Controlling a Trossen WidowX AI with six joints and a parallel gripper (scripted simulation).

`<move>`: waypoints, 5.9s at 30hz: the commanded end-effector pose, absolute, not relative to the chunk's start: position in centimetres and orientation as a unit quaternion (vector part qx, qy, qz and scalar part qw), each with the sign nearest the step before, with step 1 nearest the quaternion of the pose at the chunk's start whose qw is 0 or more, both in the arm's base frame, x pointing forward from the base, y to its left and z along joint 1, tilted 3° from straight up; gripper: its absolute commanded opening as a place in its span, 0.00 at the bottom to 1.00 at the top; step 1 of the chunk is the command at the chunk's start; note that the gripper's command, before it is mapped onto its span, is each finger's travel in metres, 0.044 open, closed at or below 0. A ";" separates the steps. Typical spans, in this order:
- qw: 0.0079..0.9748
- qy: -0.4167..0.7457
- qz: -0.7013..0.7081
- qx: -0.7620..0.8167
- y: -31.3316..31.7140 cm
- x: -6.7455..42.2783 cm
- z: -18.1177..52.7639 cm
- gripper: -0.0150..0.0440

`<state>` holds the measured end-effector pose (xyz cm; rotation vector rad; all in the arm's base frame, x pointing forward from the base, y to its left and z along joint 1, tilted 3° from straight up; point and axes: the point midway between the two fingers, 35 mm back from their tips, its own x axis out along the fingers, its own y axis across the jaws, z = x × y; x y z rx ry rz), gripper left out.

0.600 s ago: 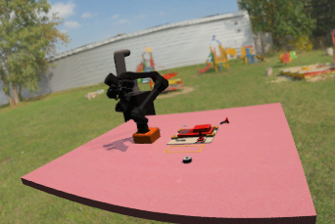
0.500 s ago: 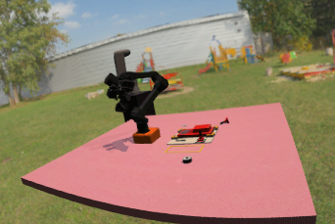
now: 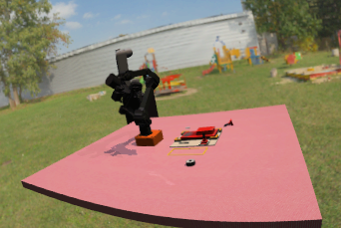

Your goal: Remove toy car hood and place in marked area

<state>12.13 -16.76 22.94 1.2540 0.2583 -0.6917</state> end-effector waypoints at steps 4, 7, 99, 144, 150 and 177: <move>0.755 0.204 -0.279 0.557 -16.5 14.9 22.3 1.00; 0.758 0.239 -0.263 0.546 -16.2 16.1 22.0 1.00; 0.724 0.681 0.068 -0.087 13.8 32.4 8.6 1.00; 0.724 0.681 0.068 -0.087 13.9 32.6 6.0 1.00; 0.724 0.681 0.068 -0.087 13.9 32.6 5.7 1.00; 0.724 0.681 0.068 -0.087 13.9 32.6 4.4 1.00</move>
